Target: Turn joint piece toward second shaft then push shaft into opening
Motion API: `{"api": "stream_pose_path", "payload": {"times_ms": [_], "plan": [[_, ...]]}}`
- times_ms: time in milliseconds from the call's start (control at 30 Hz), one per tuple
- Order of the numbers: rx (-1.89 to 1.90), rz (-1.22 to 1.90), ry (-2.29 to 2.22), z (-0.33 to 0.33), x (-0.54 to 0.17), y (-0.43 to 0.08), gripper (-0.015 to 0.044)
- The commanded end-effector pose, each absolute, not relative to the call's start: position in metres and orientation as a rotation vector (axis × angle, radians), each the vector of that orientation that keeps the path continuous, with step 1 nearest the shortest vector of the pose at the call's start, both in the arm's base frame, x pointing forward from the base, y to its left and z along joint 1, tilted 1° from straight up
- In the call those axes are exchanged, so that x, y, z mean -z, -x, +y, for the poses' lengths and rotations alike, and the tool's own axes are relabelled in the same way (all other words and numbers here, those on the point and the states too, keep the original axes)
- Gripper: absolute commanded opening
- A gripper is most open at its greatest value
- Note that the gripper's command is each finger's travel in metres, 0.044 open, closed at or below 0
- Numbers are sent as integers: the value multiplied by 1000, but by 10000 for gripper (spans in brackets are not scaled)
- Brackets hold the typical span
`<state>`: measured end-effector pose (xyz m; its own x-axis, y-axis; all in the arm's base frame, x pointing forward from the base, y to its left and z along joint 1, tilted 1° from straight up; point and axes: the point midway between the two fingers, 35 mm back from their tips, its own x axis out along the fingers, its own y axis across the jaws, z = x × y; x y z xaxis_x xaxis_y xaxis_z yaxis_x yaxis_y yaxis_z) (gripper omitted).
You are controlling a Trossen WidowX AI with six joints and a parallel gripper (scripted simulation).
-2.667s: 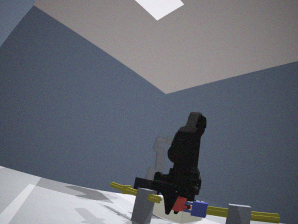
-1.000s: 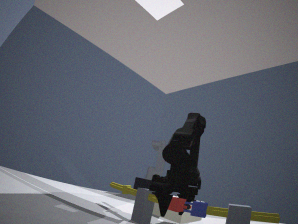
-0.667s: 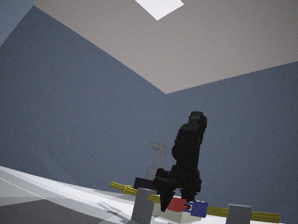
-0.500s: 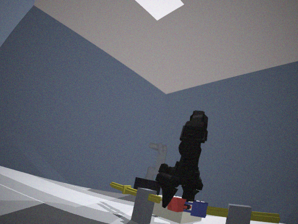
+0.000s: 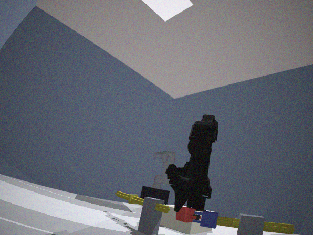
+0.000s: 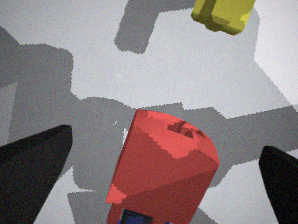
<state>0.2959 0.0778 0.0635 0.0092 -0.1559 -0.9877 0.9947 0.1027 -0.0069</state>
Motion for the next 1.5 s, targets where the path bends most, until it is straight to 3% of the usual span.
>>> {"api": "stream_pose_path", "payload": {"times_ms": [0,1133,1467], "plan": [[1099,1213,-941,78,-77,-298,440],[124,1531,-154,69,-179,-287,440],[126,1531,-152,69,-178,-287,440]]}}
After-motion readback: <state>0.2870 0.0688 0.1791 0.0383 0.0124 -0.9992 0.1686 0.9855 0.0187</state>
